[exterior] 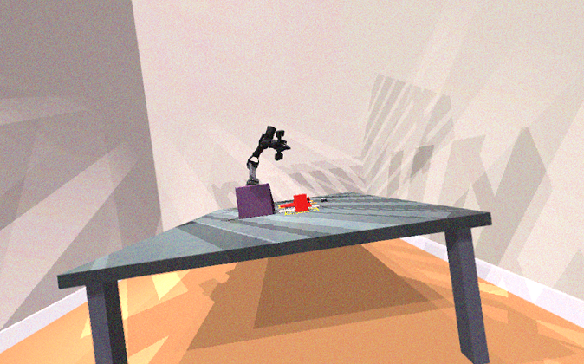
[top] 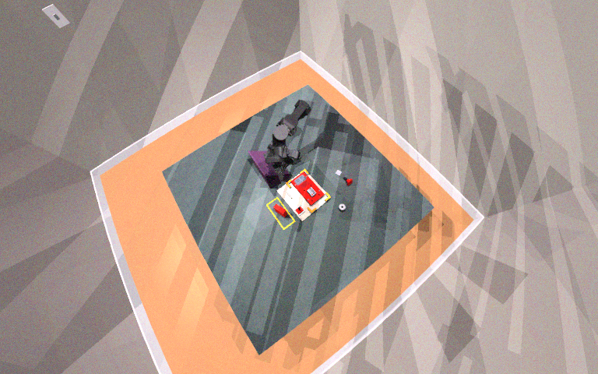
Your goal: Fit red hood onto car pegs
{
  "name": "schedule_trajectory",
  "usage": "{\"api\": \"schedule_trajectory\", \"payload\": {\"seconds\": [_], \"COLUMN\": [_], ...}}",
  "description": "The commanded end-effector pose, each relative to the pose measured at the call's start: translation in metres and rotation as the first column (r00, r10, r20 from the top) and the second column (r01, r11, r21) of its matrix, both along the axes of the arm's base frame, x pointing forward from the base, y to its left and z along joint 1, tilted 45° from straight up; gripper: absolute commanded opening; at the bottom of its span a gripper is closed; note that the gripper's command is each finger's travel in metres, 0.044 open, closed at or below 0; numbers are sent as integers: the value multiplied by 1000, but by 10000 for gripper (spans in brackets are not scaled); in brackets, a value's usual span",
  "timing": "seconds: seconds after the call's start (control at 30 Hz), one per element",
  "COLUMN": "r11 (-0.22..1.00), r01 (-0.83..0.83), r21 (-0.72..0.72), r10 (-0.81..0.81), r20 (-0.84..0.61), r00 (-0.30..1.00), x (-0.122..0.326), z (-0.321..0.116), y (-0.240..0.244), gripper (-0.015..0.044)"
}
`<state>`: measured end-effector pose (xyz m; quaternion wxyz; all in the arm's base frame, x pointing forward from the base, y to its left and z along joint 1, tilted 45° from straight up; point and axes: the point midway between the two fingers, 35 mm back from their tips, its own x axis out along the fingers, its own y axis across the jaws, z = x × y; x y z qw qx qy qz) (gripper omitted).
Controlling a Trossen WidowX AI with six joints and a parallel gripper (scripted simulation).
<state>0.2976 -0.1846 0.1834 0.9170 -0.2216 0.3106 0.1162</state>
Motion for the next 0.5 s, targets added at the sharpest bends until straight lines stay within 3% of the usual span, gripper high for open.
{"api": "schedule_trajectory", "payload": {"seconds": [0.0,0.47], "r11": [995,906], "r01": [-48,-90], "r21": [84,414], "r10": [58,293], "r20": [-119,-458], "r00": [991,839], "x": [19,56], "z": [-30,-139], "y": [4,38], "gripper": [0,0]}}
